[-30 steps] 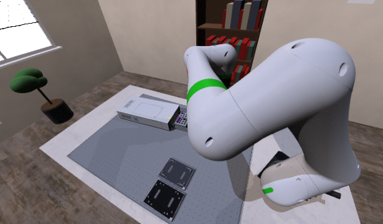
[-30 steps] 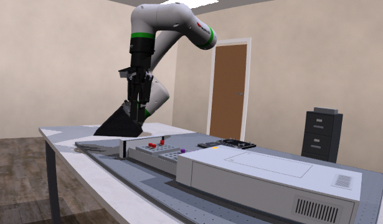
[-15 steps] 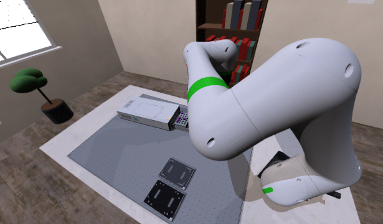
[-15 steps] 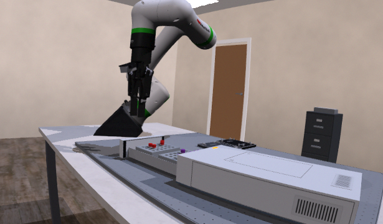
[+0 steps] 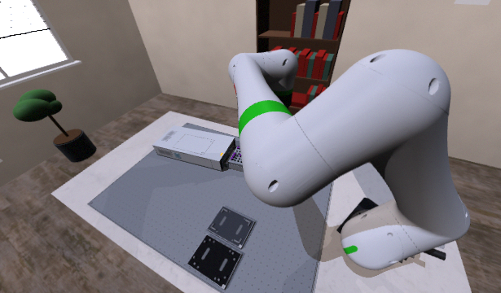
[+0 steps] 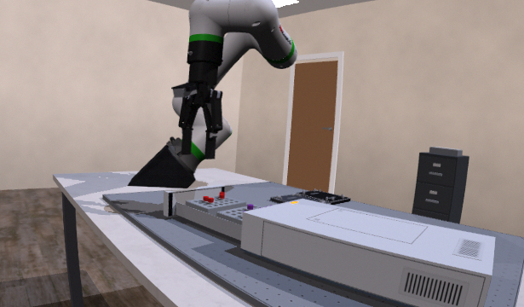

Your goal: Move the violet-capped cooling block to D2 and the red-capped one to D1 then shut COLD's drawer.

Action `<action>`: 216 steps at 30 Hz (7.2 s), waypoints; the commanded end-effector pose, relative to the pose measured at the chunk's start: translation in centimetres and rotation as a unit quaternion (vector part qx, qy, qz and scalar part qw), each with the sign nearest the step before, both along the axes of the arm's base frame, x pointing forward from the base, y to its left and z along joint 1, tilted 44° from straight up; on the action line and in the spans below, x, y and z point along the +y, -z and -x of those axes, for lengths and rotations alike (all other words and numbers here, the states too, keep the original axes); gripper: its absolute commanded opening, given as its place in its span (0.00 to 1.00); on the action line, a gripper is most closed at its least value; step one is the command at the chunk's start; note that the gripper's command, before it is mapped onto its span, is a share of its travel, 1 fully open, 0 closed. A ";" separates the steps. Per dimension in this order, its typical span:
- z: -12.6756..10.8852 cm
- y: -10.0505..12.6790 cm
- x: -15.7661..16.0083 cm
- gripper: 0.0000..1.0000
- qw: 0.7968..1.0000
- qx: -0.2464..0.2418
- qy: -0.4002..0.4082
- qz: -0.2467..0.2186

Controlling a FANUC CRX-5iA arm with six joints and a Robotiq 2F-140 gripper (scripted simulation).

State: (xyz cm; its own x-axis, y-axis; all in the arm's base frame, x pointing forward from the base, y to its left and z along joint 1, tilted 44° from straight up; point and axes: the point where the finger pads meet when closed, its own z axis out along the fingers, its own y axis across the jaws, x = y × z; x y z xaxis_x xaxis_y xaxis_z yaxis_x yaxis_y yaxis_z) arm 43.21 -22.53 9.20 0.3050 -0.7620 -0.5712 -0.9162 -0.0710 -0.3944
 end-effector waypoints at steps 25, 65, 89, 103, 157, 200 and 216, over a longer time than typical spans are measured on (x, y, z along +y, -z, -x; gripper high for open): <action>-8.8 -3.6 0.7 0.66 1.000 0.000 0.000 0.001; -18.7 -7.7 1.6 0.66 1.000 0.000 0.001 0.001; -18.8 -6.1 2.8 0.66 1.000 0.000 0.001 0.001; -19.1 -5.0 3.8 0.66 1.000 0.000 0.001 0.001; -20.5 -0.9 7.4 0.66 1.000 0.000 0.001 0.001; -21.0 0.5 8.7 0.43 1.000 0.000 0.001 0.001; -21.0 0.5 8.7 0.22 1.000 0.000 0.001 0.001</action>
